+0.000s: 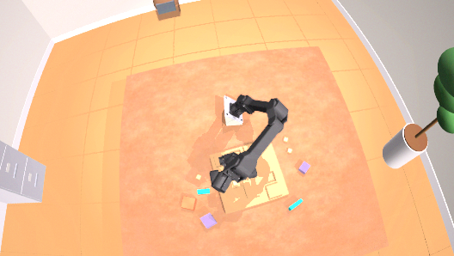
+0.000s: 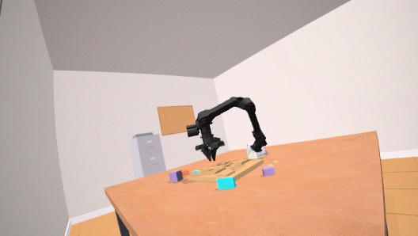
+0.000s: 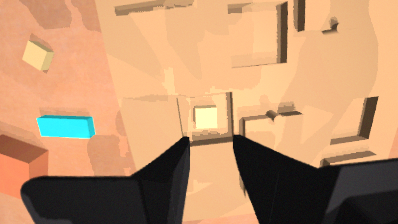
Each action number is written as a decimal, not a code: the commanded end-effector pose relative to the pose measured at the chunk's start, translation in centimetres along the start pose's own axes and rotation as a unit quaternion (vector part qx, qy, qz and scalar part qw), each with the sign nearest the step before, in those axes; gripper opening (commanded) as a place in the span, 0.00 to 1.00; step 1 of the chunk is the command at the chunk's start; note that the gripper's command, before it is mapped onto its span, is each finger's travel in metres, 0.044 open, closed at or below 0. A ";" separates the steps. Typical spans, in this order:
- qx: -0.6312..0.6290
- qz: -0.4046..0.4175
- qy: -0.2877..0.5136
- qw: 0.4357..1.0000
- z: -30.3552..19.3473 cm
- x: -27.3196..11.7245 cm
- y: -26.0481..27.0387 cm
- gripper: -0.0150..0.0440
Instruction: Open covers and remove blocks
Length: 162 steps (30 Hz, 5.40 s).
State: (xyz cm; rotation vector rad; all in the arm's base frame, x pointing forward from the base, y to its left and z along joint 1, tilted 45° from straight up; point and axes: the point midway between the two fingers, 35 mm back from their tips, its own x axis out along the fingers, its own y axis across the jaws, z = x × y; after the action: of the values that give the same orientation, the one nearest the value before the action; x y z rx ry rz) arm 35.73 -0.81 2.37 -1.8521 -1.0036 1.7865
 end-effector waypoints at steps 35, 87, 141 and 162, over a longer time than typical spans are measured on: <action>-0.007 0.004 0.002 1.000 -0.1 2.2 -0.1 0.50; -0.008 0.004 0.002 1.000 -0.2 4.5 -0.2 0.50; -0.009 0.006 0.002 1.000 -0.3 2.3 -0.1 0.39; -0.400 0.005 -0.001 0.917 -0.3 -0.4 0.0 0.39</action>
State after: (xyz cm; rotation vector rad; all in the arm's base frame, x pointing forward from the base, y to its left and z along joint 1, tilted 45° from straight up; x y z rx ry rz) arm 35.74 -0.44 2.21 -2.1133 -1.5309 1.6440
